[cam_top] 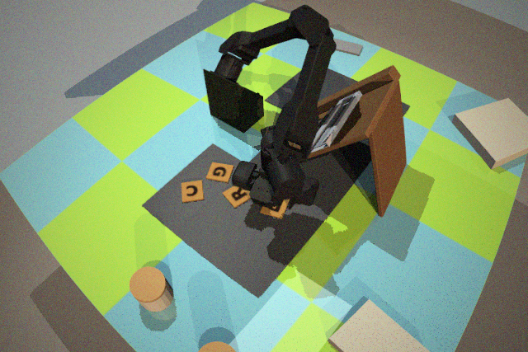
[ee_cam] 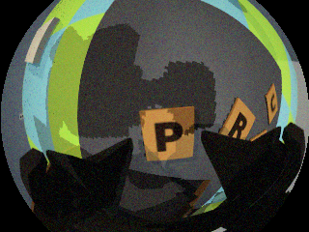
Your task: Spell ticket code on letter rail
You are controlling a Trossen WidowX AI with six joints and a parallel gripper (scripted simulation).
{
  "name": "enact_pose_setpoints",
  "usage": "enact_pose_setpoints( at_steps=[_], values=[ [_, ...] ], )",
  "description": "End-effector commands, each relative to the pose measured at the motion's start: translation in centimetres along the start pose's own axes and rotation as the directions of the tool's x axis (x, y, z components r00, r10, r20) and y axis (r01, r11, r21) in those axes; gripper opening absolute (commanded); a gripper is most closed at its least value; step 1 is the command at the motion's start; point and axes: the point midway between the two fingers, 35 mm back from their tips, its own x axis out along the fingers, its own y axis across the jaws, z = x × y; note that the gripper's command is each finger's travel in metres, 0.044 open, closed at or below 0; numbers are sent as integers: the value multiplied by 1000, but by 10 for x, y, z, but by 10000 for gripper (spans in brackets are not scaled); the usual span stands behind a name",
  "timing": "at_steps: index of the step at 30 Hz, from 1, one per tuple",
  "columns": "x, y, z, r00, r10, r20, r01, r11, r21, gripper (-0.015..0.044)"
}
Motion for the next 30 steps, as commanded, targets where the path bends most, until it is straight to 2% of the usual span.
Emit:
enact_pose_setpoints(
  at_steps=[1, 30],
  values=[
    [9, -2, -2, 1000, -3, -10, 3, 1000, 8, 340],
    [13, -2, -3, 1000, -3, -10, 3, 1000, 8, 340]
  ],
)
